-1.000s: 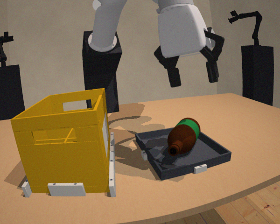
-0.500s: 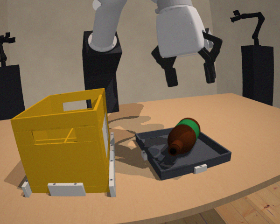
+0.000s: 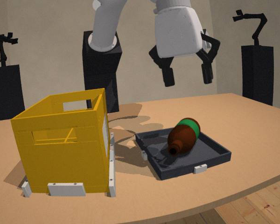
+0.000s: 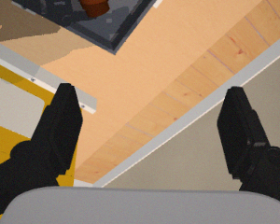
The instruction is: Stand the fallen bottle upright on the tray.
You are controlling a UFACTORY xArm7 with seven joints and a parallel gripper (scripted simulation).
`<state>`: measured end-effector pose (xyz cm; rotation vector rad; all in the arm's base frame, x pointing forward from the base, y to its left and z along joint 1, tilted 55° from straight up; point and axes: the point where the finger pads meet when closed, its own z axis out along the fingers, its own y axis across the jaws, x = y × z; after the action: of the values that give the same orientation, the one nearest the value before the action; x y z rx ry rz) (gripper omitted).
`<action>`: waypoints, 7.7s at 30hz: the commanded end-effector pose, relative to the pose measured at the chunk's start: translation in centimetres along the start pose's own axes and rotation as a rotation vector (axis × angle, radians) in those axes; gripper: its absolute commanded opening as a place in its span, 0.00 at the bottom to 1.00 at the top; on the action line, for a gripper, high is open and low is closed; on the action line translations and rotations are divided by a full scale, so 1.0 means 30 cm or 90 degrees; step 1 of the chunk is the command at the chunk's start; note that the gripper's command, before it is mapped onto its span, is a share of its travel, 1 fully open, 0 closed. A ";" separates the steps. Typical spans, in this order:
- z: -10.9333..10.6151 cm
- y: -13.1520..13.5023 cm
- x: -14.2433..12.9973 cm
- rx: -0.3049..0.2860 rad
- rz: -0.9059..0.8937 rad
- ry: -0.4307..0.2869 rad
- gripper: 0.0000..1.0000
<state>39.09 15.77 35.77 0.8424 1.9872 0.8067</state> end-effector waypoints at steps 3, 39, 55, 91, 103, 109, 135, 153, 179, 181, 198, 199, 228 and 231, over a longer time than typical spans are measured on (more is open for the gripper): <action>-0.003 -0.009 0.004 0.004 -0.011 0.001 1.00; -0.004 -0.064 0.028 0.033 -0.062 0.010 1.00; -0.006 -0.094 0.041 0.047 -0.089 0.015 1.00; -0.010 -0.135 0.059 0.068 -0.129 0.024 1.00; -0.011 -0.146 0.063 0.073 -0.139 0.027 1.00; -0.011 -0.147 0.063 0.074 -0.140 0.027 1.00; -0.011 -0.147 0.063 0.074 -0.140 0.027 0.00; -0.011 -0.147 0.063 0.074 -0.140 0.027 0.00; -0.011 -0.147 0.063 0.074 -0.140 0.027 0.65; -0.011 -0.147 0.063 0.074 -0.140 0.027 0.65; -0.010 -0.147 0.064 0.074 -0.140 0.027 0.65; -0.009 -0.147 0.064 0.074 -0.140 0.027 0.65; 0.209 -0.173 0.069 0.074 -0.140 0.027 0.65; 0.245 -0.177 0.070 0.074 -0.140 0.027 0.65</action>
<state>41.30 15.71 28.25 0.6640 2.1400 0.5891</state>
